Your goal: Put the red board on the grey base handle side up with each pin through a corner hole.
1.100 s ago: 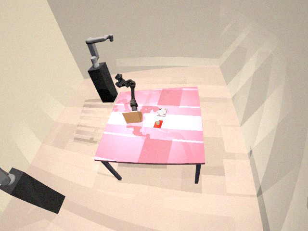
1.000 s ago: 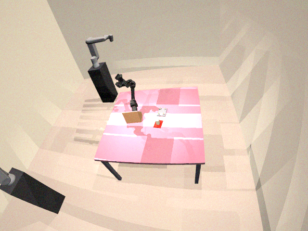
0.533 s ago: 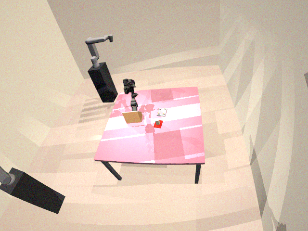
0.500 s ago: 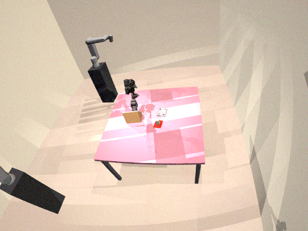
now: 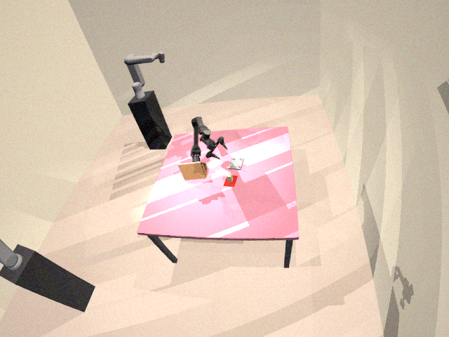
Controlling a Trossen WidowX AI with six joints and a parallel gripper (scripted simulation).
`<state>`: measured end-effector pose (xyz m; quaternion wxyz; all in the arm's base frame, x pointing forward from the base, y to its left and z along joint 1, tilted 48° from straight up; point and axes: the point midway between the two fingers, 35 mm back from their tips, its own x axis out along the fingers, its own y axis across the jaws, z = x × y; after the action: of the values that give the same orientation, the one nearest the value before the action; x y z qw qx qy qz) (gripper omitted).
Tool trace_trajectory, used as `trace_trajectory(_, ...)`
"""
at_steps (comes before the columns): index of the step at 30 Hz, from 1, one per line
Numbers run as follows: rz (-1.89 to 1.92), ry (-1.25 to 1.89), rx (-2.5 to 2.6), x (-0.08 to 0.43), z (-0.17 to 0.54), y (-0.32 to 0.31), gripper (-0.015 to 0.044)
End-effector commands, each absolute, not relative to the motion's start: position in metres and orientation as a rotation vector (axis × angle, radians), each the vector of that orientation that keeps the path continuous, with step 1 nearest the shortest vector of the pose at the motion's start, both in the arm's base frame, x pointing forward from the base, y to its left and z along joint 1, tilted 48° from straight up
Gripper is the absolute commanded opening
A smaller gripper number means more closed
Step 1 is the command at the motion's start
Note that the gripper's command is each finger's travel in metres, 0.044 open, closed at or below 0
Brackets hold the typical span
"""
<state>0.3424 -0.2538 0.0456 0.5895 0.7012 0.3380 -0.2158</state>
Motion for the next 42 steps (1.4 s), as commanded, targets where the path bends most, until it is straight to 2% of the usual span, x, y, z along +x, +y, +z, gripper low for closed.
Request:
trace_trajectory(1,-0.34,1.046,1.414,0.351,0.011,-0.205,0.044)
trace_trajectory(8,0.08,1.414,1.022,0.343,-0.035,-0.119,0.044)
trace_trajectory(16,0.604,1.642,0.675,0.309,-0.062,-0.048,0.044)
trace_trajectory(26,0.621,1.646,0.667,0.307,-0.062,-0.047,0.044)
trace_trajectory(30,0.622,1.646,0.667,0.306,-0.084,-0.022,0.044)
trace_trajectory(42,0.623,1.645,0.668,0.302,-0.096,-0.007,0.044)
